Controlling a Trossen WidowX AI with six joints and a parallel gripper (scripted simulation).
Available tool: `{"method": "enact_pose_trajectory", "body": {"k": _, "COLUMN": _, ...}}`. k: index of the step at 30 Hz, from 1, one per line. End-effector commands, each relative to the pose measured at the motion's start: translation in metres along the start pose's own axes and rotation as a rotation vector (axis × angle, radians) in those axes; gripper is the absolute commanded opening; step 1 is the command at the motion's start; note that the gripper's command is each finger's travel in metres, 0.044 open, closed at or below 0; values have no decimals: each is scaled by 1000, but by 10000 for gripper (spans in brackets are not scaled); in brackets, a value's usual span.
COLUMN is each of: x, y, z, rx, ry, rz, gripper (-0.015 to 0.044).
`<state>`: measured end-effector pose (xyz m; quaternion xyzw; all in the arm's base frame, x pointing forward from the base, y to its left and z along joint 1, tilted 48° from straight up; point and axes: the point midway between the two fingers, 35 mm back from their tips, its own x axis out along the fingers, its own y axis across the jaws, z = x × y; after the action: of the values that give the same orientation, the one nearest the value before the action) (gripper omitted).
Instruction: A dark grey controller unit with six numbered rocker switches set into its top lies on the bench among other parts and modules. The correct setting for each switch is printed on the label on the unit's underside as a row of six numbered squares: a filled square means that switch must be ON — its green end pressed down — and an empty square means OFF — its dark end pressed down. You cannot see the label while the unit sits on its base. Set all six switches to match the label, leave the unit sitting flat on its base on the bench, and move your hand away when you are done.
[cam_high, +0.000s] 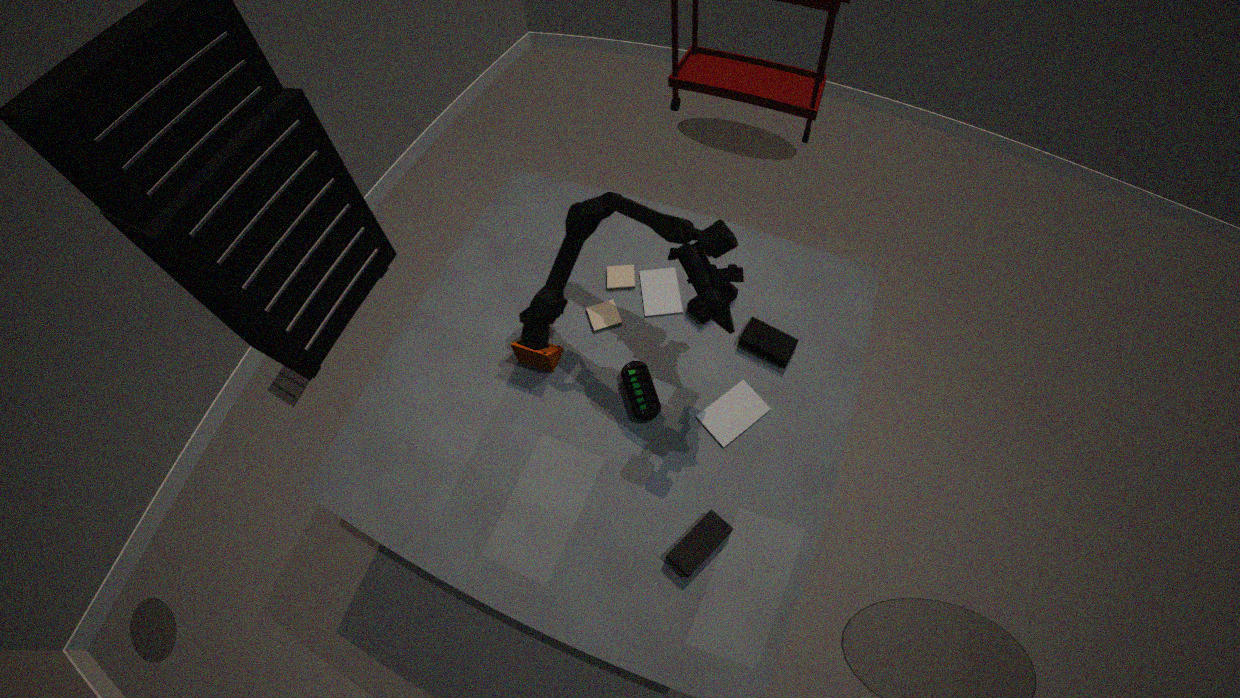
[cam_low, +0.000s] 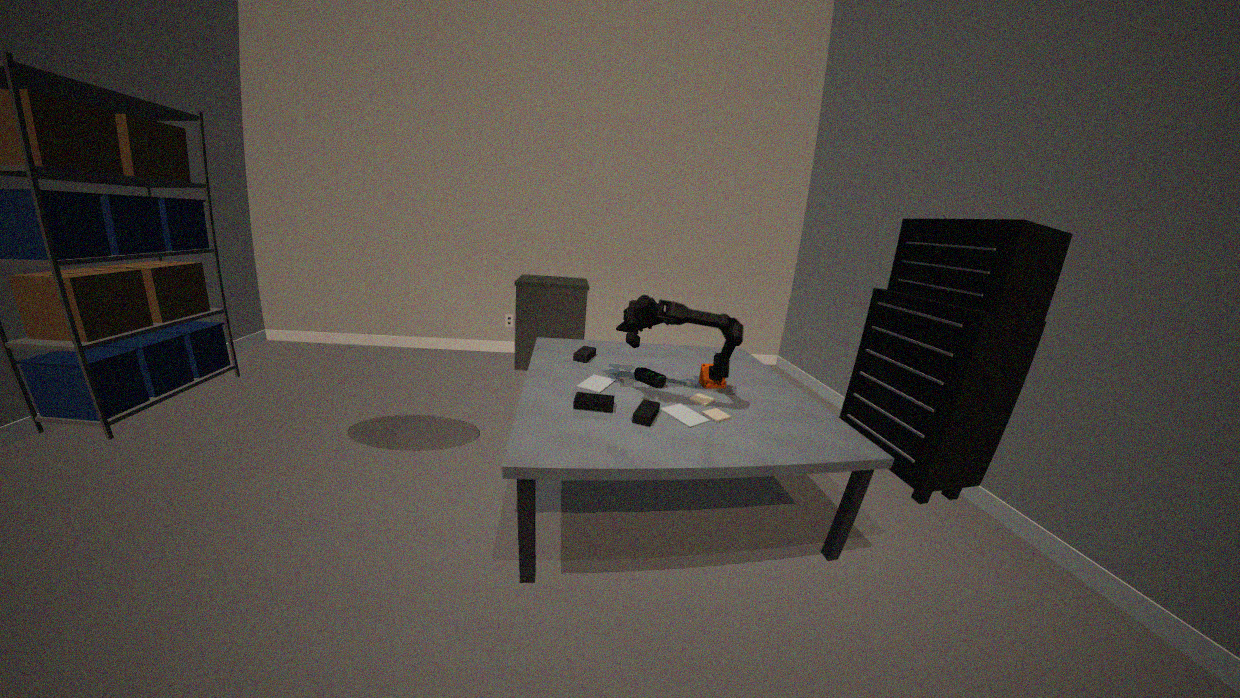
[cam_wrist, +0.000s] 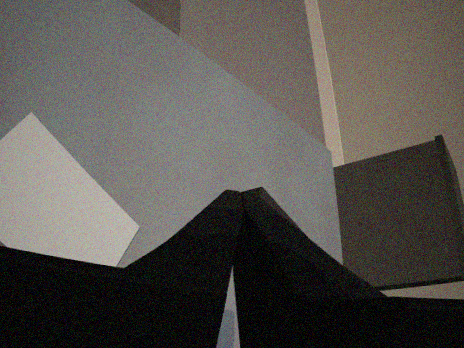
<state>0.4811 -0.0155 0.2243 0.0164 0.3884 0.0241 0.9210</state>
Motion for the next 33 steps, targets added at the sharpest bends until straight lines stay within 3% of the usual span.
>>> {"method": "enact_pose_trajectory", "body": {"k": 1, "x": 22, "y": 3, "z": -23, "rx": -269, "ry": 117, "rz": 68, "gripper": 0}}
{"method": "enact_pose_trajectory", "body": {"k": 18, "x": 71, "y": 14, "z": -110, "rx": -1101, "ry": 340, "rz": 516, "gripper": 0}}
{"method": "enact_pose_trajectory", "body": {"k": 33, "x": 88, "y": 26, "z": -178, "rx": -1661, "ry": 170, "rz": 1089, "gripper": 0}}
